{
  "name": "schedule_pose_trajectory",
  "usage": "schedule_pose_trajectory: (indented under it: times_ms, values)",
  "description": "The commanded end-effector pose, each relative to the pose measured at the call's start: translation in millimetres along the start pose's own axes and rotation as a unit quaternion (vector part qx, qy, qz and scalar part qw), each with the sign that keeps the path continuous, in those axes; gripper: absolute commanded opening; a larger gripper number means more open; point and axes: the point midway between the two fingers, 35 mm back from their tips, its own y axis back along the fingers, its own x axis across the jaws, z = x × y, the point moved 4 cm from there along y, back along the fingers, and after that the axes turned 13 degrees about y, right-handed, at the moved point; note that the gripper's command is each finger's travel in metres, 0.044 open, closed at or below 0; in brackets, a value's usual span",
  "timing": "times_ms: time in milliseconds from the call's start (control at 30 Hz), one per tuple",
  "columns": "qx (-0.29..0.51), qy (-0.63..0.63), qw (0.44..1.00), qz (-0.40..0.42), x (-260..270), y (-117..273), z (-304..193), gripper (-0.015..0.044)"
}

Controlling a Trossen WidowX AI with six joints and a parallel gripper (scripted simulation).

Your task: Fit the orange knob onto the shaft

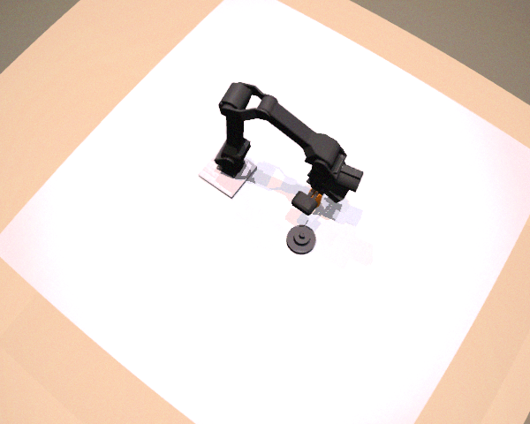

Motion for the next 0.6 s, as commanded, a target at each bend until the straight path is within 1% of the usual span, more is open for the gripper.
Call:
schedule_pose_trajectory:
  times_ms: [0,567]
  values:
    - [0.005,-0.002,1.000,-0.002,-0.6,-8.4,-0.6,0.0440]
    - [0.005,-0.002,1.000,-0.002,-0.6,-35.4,-2.1,0.0440]
